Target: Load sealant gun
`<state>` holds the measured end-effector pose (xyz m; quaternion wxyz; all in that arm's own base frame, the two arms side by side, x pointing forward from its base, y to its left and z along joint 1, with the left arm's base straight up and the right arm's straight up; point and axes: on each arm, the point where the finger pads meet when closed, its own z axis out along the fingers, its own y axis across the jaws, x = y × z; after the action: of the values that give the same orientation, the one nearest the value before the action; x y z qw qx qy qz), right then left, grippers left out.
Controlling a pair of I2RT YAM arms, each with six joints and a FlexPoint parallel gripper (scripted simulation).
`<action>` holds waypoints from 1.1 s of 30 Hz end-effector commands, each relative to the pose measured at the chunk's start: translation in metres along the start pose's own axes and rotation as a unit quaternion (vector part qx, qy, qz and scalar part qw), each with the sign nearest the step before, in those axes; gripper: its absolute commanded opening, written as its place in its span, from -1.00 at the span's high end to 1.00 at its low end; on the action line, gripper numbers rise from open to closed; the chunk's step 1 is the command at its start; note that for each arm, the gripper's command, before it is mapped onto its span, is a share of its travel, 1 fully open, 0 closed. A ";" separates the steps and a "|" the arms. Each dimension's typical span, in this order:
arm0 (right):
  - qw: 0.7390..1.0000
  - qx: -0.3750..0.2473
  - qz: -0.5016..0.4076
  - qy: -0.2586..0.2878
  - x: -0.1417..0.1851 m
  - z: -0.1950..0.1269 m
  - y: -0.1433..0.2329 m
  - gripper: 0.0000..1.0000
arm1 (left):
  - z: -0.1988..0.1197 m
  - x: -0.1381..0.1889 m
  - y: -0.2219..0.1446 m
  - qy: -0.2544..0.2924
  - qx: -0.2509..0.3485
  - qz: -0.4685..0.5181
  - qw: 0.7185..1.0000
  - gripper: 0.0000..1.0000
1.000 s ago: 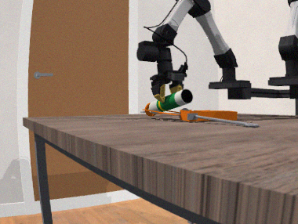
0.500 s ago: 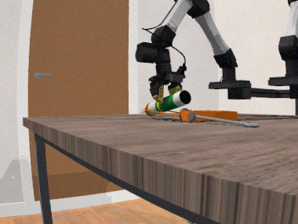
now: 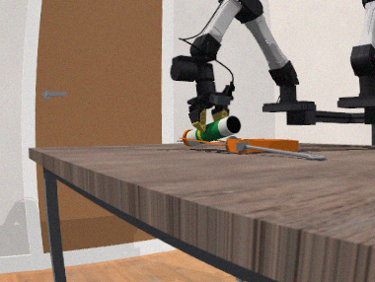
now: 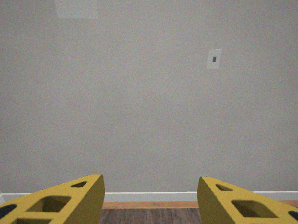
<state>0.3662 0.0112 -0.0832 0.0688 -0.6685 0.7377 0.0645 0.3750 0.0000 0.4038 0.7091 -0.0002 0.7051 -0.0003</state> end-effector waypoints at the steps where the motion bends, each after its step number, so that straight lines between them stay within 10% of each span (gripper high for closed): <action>1: 0.999 0.032 -0.012 -0.024 -0.014 -0.024 -0.018 1.00 | -0.004 0.003 -0.001 0.009 0.003 -0.006 1.000 -0.04; 33: 0.999 0.025 -0.010 -0.023 -0.003 -0.021 -0.017 1.00 | -0.004 0.003 -0.001 0.009 0.003 -0.006 1.000 -0.04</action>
<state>0.3669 0.0083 -0.0817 0.0699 -0.6693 0.7368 0.0662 0.3750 0.0000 0.4038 0.7091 -0.0002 0.7051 -0.0003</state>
